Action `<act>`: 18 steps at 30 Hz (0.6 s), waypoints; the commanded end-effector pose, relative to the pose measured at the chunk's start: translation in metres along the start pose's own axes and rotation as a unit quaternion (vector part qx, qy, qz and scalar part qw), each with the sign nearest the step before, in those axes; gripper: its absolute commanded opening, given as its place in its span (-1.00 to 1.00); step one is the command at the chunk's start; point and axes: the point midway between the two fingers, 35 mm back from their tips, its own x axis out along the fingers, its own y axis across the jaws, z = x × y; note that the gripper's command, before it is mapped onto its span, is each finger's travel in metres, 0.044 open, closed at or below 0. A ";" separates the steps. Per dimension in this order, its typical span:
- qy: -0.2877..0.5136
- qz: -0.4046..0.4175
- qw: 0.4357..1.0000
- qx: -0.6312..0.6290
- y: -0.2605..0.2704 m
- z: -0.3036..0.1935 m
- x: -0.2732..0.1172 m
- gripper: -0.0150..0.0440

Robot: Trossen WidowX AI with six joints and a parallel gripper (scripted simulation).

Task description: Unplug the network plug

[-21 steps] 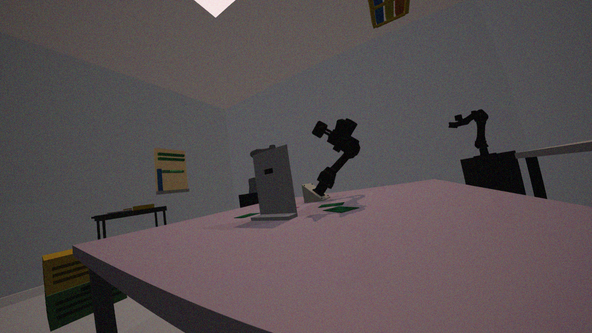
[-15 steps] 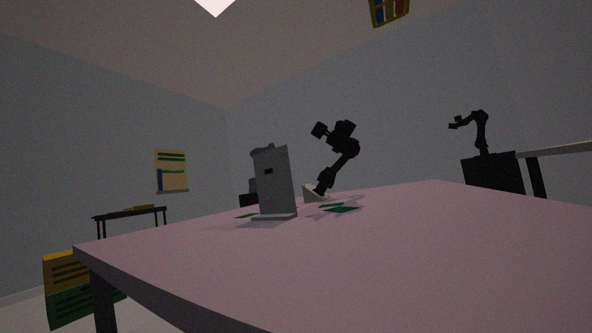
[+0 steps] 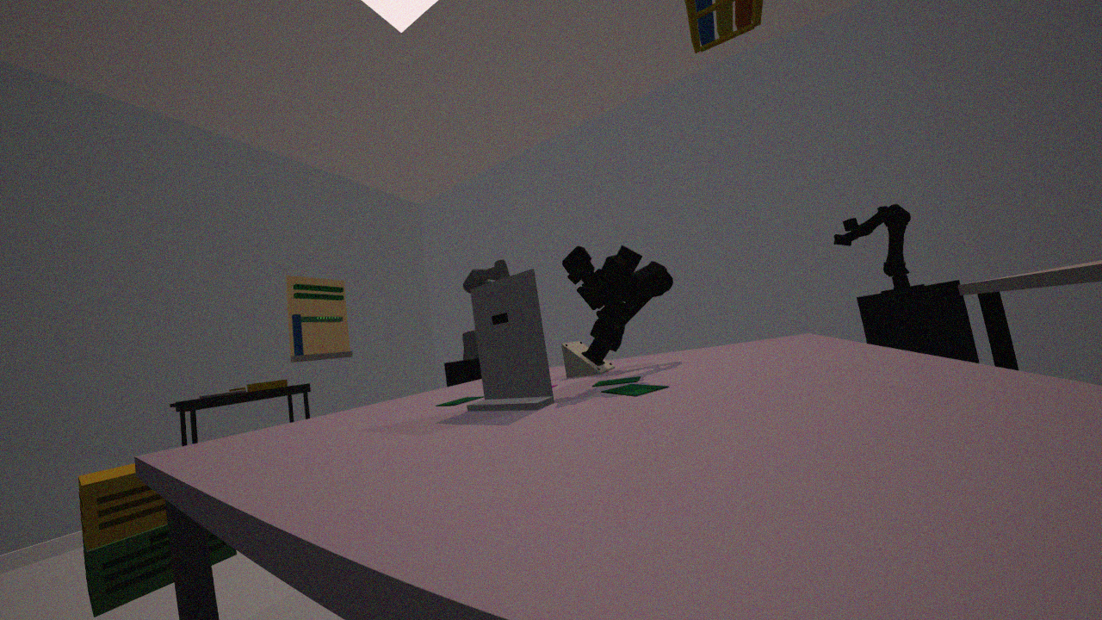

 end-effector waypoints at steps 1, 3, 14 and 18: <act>0.024 -0.012 0.998 -0.056 0.000 -0.030 -0.004 0.04; 0.034 -0.016 0.996 -0.079 0.000 -0.042 -0.006 0.04; 0.092 -0.026 0.975 -0.202 0.002 -0.107 -0.027 0.04; 0.105 -0.026 0.967 -0.229 0.003 -0.121 -0.033 0.04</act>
